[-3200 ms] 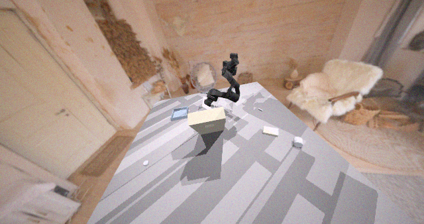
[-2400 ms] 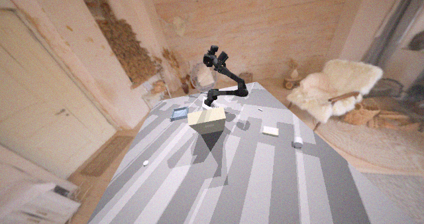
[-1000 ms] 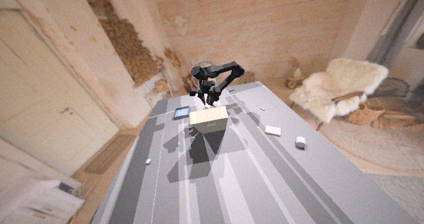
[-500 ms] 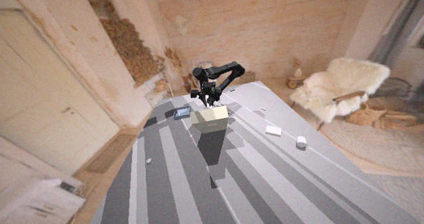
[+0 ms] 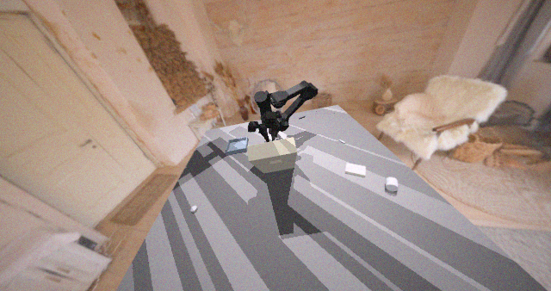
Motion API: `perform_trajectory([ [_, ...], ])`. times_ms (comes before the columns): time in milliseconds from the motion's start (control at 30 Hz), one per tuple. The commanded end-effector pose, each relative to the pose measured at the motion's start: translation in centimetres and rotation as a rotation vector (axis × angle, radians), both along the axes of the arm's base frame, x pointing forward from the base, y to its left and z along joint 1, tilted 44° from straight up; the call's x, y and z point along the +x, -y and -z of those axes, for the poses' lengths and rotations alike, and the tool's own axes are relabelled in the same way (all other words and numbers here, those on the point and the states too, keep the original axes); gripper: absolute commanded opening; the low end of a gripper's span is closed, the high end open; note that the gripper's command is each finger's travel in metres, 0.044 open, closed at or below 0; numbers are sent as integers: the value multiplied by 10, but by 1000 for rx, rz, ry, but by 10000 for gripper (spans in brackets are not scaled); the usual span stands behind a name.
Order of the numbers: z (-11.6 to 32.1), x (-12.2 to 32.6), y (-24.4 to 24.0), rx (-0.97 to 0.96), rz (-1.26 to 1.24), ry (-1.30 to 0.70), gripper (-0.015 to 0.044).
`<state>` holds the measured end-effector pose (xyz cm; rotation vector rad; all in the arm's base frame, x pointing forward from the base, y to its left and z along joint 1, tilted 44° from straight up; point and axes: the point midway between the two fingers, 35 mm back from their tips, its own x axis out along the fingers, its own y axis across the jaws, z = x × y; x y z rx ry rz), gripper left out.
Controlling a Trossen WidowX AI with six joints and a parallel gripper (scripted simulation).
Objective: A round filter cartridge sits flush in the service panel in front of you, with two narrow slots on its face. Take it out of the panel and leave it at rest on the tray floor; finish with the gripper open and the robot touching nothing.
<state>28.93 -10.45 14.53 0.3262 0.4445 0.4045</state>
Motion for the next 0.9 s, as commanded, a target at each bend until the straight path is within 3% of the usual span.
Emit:
perform_trajectory([
  [0, 3, 4, -3, 4, 4, -4, 90],
  [867, 5, 17, -11, 10, 7, 7, 90],
])
